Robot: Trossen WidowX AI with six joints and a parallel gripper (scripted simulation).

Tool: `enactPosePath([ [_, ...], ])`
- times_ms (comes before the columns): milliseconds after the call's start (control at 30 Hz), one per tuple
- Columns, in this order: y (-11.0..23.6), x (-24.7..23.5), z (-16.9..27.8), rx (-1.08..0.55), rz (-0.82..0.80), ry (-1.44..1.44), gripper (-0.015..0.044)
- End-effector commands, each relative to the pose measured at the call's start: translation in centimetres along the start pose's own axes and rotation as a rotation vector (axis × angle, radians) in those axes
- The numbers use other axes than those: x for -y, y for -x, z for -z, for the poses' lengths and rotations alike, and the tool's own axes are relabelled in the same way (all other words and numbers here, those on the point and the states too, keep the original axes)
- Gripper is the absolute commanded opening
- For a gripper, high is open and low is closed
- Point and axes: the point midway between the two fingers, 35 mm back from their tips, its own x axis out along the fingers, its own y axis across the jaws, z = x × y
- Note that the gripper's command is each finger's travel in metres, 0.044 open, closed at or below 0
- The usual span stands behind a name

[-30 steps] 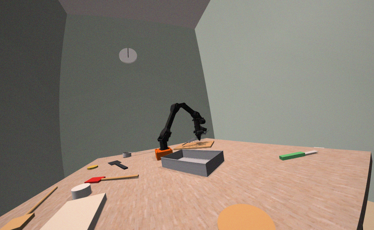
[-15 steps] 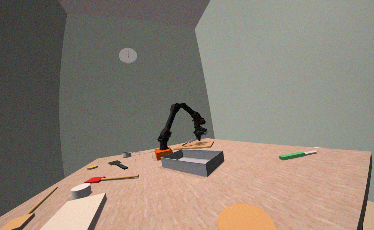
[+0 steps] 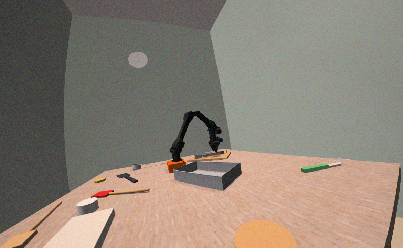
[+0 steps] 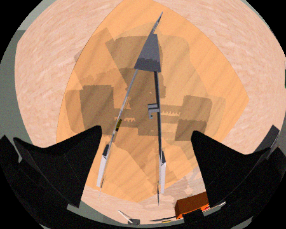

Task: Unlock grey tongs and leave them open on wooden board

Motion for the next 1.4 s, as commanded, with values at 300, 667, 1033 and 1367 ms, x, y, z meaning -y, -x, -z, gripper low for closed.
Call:
enactPosePath([
  [300, 5.8, 14.0, -0.3, -0.001, 0.009, 0.002, 0.044],
  [667, 8.2, 15.0, -0.1, 0.006, 0.01, -0.004, 0.044],
  [1033, 11.5, 15.1, 0.0, 0.017, 0.011, -0.016, 0.044],
  [1367, 11.5, 15.1, 0.0, 0.017, 0.011, -0.016, 0.044],
])
